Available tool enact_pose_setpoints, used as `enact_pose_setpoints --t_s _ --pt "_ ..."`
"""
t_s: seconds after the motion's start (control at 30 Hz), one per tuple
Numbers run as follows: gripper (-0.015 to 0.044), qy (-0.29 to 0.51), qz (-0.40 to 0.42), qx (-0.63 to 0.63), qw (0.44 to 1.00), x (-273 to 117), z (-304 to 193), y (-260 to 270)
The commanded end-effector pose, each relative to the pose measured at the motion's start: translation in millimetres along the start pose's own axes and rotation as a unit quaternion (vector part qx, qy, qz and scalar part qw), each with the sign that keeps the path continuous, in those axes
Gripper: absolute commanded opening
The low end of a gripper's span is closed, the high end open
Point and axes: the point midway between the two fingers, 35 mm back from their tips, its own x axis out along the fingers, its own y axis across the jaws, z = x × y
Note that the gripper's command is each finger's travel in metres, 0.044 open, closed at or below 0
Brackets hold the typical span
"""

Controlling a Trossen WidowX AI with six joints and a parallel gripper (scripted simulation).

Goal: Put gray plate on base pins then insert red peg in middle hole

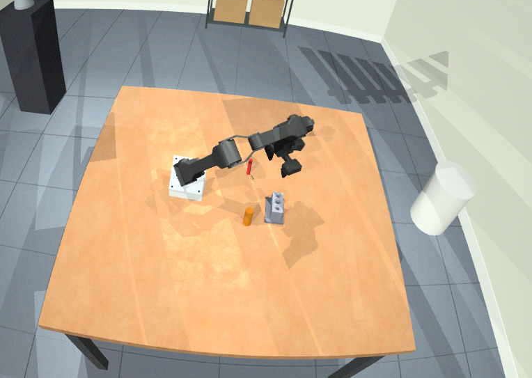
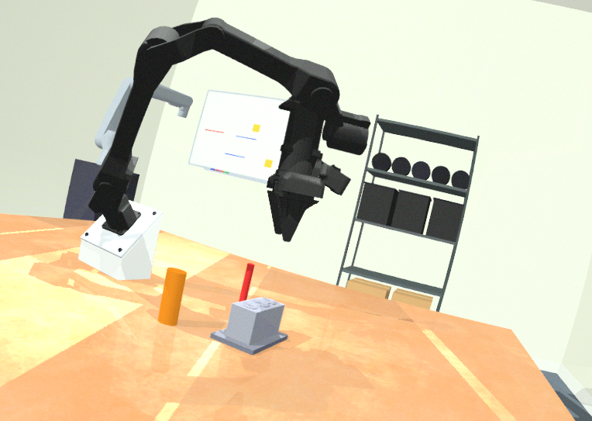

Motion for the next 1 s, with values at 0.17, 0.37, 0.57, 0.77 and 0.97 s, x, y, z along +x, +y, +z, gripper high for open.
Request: enact_pose_setpoints --t_s 0.17,0.37,0.57,0.77,0.97 --pt "0.044 0.014 -0.002 0.446 0.895 9.2 -10.3 85.6" --pt "0.044 0.014 -0.006 0.57 0.822 11.3 -16.6 107.6" --pt "0.044 0.013 -0.012 0.682 0.731 13.9 -23.6 128.2" --pt "0.044 0.012 -0.014 0.734 0.679 14.8 -25.6 134.9" --pt "0.044 0.012 -0.014 0.734 0.679 14.9 -20.5 133.3"
